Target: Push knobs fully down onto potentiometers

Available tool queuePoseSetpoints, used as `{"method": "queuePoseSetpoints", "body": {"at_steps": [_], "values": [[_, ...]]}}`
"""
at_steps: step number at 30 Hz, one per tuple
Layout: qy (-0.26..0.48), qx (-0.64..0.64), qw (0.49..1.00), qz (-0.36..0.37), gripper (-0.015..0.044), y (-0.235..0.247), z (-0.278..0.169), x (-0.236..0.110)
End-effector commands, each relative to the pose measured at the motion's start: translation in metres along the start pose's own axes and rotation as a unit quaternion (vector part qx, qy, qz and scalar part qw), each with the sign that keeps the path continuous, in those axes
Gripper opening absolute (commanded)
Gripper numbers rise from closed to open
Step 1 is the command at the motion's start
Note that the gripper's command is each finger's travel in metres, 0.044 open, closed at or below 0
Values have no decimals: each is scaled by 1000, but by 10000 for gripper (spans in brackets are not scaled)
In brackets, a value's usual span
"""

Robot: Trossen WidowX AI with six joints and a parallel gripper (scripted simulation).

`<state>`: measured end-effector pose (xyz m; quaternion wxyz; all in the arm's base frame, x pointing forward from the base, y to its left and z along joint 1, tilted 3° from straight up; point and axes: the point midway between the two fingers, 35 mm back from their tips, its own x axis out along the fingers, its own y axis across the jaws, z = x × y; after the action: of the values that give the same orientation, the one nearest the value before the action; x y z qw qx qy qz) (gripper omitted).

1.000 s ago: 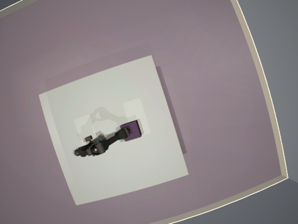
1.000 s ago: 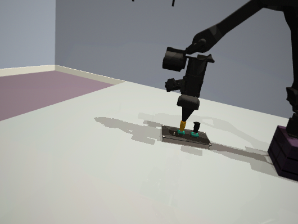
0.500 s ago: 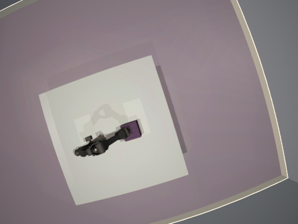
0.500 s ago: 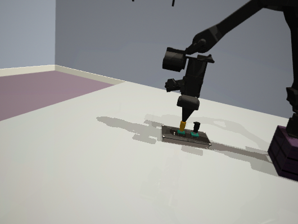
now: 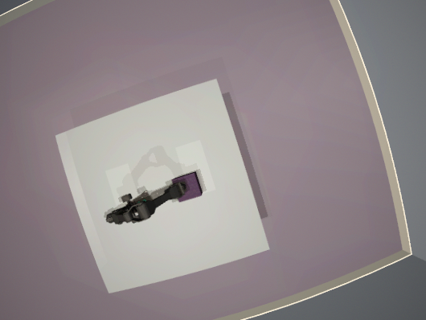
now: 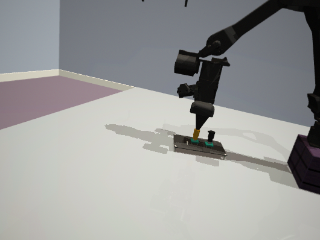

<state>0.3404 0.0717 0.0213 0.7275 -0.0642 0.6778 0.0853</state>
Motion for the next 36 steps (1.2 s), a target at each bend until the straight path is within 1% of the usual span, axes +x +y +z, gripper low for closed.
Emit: {"method": "queuePoseSetpoints", "body": {"at_steps": [1,7,8,16,18,24,28,30,36], "values": [[-1,0,1000,-2,0,-1,1,-8],[-1,0,1000,-2,0,-1,1,-15],[4,0,1000,0,26,0,-2,-9],[4,0,1000,0,236,0,-4,-10],[4,0,1000,0,289,0,-18,-16],[4,0,1000,-1,440,0,-89,-36],[5,0,1000,-2,440,0,-137,-37],[5,0,1000,-2,440,0,-153,-35],[5,0,1000,-2,440,0,-155,-35]]}}
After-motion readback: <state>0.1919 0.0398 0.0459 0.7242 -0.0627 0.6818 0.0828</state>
